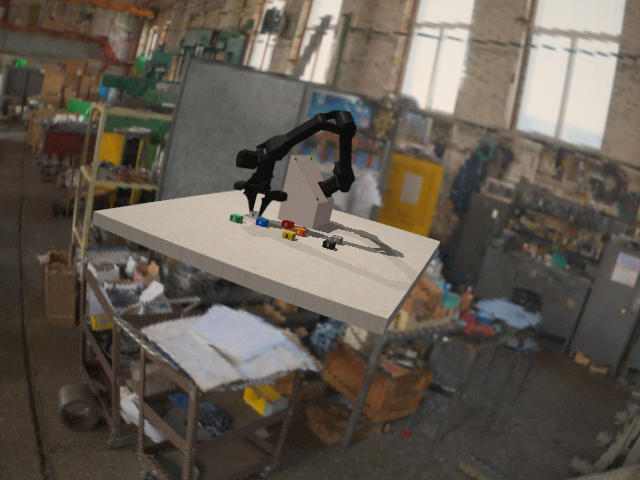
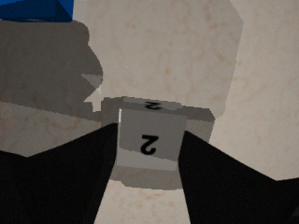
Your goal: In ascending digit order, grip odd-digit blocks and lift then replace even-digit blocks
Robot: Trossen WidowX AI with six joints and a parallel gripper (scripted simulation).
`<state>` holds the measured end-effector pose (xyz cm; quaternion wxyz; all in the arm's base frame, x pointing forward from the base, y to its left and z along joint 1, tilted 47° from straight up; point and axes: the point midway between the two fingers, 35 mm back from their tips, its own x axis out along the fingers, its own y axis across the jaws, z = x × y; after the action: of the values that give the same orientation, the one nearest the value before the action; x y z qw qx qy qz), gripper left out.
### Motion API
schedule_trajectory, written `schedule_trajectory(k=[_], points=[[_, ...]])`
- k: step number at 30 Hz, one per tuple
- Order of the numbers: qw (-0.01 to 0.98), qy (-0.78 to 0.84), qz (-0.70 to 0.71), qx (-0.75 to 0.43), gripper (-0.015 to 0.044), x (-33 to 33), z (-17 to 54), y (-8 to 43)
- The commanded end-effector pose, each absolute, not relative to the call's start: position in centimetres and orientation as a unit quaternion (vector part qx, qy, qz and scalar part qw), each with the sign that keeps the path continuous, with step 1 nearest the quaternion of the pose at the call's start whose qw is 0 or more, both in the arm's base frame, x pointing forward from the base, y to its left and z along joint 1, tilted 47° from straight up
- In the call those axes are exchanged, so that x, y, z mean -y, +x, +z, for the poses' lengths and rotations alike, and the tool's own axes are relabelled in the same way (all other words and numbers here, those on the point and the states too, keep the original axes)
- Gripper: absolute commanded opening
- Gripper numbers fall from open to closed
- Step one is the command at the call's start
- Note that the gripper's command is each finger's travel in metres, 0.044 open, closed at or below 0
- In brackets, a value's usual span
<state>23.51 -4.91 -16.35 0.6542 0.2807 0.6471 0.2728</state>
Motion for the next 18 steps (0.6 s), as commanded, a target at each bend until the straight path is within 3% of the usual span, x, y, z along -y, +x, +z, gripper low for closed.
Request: schedule_trajectory(k=[1, 3, 14, 18], points=[[0.652, 0.284, 0.273, -0.648, 0.0120, 4.74, -16.39, 23.39], [0.652, 0.284, 0.273, -0.648, 0.0120, 4.74, -16.39, 23.39], [0.652, 0.284, 0.273, -0.648, 0.0400, 4.74, -16.39, 23.39], [0.653, 0.284, 0.272, -0.648, 0.0400, 5.60, -15.63, 23.42]])
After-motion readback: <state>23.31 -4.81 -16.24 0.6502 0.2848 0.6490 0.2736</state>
